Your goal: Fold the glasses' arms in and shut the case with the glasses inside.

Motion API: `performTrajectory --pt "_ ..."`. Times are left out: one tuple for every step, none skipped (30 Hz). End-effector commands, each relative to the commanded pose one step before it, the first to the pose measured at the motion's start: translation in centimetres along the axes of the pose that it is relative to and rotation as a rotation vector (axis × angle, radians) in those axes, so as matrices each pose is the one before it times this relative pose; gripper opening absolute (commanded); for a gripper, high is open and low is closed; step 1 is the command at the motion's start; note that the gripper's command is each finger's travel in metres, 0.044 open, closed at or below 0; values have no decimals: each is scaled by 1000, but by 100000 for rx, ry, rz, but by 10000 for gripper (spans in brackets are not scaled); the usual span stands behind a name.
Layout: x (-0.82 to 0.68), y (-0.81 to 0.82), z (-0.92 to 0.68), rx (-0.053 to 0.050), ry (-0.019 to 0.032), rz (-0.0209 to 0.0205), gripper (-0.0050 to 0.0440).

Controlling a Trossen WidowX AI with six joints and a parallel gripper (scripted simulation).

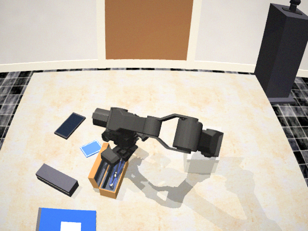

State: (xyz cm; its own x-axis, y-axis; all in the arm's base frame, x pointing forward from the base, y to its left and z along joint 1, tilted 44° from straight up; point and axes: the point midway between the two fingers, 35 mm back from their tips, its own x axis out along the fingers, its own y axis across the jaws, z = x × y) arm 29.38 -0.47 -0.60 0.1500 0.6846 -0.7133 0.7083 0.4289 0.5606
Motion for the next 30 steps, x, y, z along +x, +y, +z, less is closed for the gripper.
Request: performTrajectory --pt "41 -36 -37 -122 166 -262 0" --pt "0 0 0 0 0 0 0" --pt "0 0 0 0 0 0 0" --pt "0 0 0 0 0 0 0" --pt "0 0 0 0 0 0 0" --pt "0 0 0 0 0 0 0" --pt "0 0 0 0 0 0 0" --pt "0 0 0 0 0 0 0" --pt "0 0 0 0 0 0 0" --pt "0 0 0 0 0 0 0" --pt "0 0 0 0 0 0 0" --pt "0 0 0 0 0 0 0" --pt "0 0 0 0 0 0 0" --pt "0 0 0 0 0 0 0" --pt "0 0 0 0 0 0 0" --pt "0 0 0 0 0 0 0" --pt "0 0 0 0 0 0 0" --pt "0 0 0 0 0 0 0" --pt "0 0 0 0 0 0 0" --pt "0 0 0 0 0 0 0" --pt "0 0 0 0 0 0 0" --pt "-4 7 -162 0 -3 -3 0" --pt "-6 10 -335 1 -5 -6 0" --pt "-6 7 -538 1 -7 -7 0" --pt "-1 -7 -622 1 -5 -6 0" --pt "7 -29 -745 0 -3 -2 0" --pt "0 0 0 0 0 0 0" --pt "0 0 0 0 0 0 0" --pt "21 -67 -904 0 2 3 0" --pt "37 -105 -922 -1 9 10 0"
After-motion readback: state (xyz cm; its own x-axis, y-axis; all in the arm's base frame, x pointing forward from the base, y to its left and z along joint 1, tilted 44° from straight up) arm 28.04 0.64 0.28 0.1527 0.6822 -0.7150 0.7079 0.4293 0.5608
